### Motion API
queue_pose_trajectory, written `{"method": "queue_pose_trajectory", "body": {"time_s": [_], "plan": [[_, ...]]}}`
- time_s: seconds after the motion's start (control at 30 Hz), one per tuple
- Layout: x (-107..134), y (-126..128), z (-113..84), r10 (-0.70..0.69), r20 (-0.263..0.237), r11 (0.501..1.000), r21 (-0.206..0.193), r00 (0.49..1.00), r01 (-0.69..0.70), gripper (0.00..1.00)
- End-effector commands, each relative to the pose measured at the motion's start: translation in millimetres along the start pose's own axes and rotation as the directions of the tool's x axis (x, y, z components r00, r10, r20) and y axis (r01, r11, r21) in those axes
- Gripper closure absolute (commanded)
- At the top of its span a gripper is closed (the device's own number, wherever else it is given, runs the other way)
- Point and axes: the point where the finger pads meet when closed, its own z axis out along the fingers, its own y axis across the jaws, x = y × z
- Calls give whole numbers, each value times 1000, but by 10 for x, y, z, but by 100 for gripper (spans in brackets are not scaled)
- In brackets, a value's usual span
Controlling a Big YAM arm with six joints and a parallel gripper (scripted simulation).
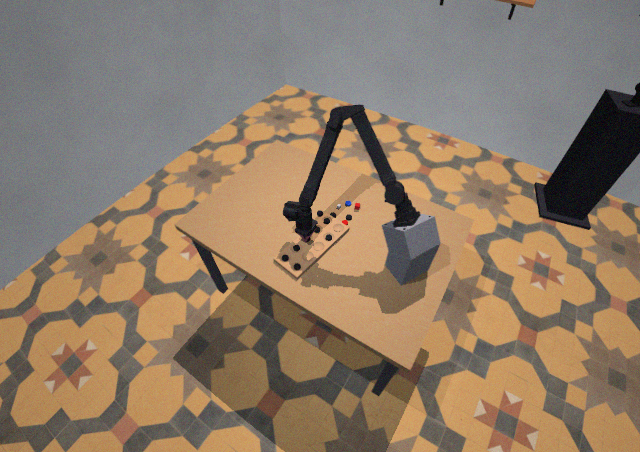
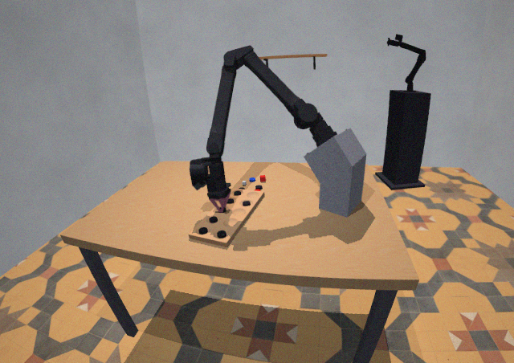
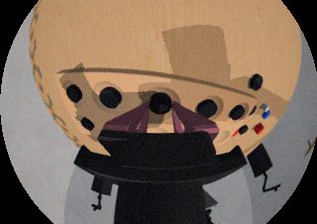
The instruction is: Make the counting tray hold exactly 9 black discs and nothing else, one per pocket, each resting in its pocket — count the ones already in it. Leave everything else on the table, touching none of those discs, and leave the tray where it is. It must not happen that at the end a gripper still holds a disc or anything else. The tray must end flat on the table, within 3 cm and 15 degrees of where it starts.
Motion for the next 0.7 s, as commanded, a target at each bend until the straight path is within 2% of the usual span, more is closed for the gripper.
{"method": "queue_pose_trajectory", "body": {"time_s": [0.0, 0.1, 0.23, 0.3, 0.47, 0.53, 0.67], "plan": [[-115, 13, -30, 0, 23, 1000, -8, 1000, 0, 65], [-120, 14, -47, -1, 24, 1000, -9, 1000, 1, 65], [-64, 62, -307, 0, 22, 1000, -14, 1000, 0, 65], [-64, 62, -307, 0, 22, 1000, -14, 1000, 0, 65], [-54, 54, -840, 1, 22, 1000, -15, 1000, 0, 65], [-197, 84, -1063, 16, 43, 1000, -25, 999, -15, 65], [-221, 84, -1182, 19, 47, 999, -27, 999, -18, 65]]}}
